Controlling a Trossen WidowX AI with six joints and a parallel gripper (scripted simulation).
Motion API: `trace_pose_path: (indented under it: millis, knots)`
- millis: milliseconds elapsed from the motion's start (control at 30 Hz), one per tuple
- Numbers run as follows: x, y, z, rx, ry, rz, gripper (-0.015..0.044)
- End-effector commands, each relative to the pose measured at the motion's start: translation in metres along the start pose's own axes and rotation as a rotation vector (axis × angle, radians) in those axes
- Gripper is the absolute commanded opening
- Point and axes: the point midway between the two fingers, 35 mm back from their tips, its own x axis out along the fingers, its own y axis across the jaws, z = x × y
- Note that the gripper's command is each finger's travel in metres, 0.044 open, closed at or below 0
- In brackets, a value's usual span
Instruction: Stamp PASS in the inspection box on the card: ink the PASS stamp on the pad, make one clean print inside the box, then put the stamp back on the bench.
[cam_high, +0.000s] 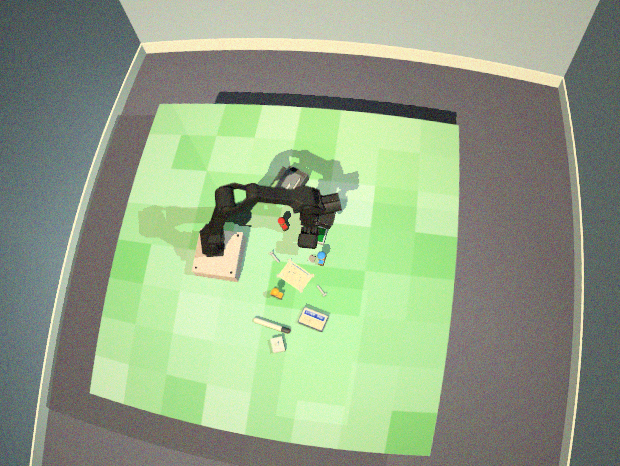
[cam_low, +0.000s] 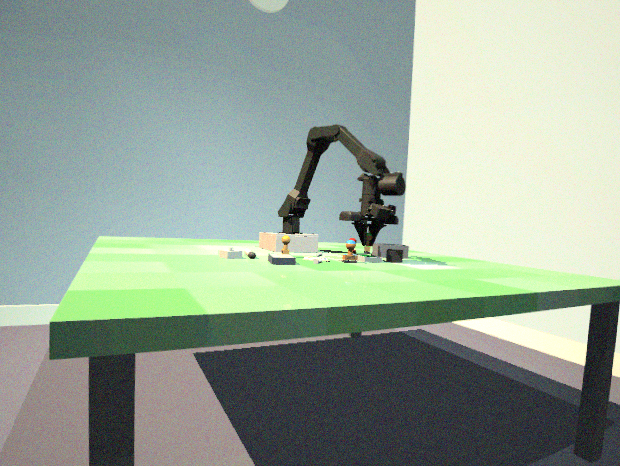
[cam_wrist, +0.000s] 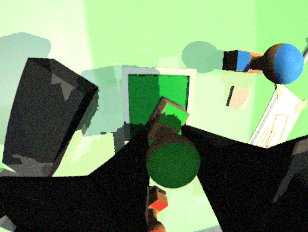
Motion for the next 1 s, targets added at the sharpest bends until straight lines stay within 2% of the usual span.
trace_pose_path:
  millis: [0, 967]
  knots:
    - [0.0056, 0.0003, -0.0018, -0.004, 0.010, 0.001, 0.0000]
    - [0.0098, 0.0003, -0.0018, -0.001, 0.011, 0.004, 0.0000]
